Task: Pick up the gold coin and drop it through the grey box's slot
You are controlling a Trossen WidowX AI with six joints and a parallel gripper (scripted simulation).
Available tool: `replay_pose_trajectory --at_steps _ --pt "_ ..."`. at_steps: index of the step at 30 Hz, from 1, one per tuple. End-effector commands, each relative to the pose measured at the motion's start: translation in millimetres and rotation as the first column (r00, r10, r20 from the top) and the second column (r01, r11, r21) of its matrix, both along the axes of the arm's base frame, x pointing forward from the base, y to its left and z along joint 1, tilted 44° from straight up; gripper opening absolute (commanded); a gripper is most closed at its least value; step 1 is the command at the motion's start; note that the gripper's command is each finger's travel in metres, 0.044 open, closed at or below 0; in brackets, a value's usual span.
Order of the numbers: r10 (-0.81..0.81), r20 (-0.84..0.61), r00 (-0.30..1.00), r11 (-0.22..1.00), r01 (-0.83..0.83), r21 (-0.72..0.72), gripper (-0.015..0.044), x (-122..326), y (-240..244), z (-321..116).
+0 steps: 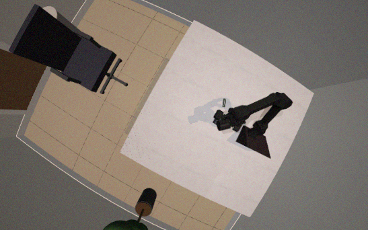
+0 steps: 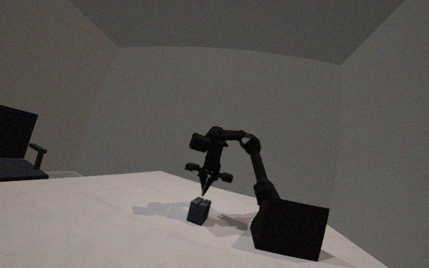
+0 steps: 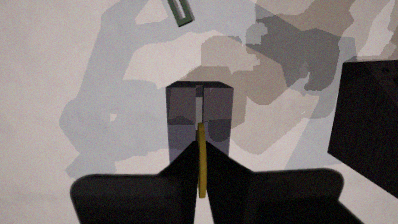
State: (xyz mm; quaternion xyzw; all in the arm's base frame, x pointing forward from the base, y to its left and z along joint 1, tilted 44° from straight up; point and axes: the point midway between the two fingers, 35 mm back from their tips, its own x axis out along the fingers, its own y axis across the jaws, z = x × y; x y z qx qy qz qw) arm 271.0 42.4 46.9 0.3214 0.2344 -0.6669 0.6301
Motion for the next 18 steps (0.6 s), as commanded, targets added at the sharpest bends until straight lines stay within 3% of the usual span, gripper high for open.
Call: replay_pose_trajectory --at_steps 1,18 --pt "0.001 -0.001 1.000 1.000 -0.001 0.001 0.0000 0.4 0.0 -0.3" --pt "0.005 -0.005 1.000 1.000 -0.005 0.000 0.0000 -2.2 -5.1 -3.9"
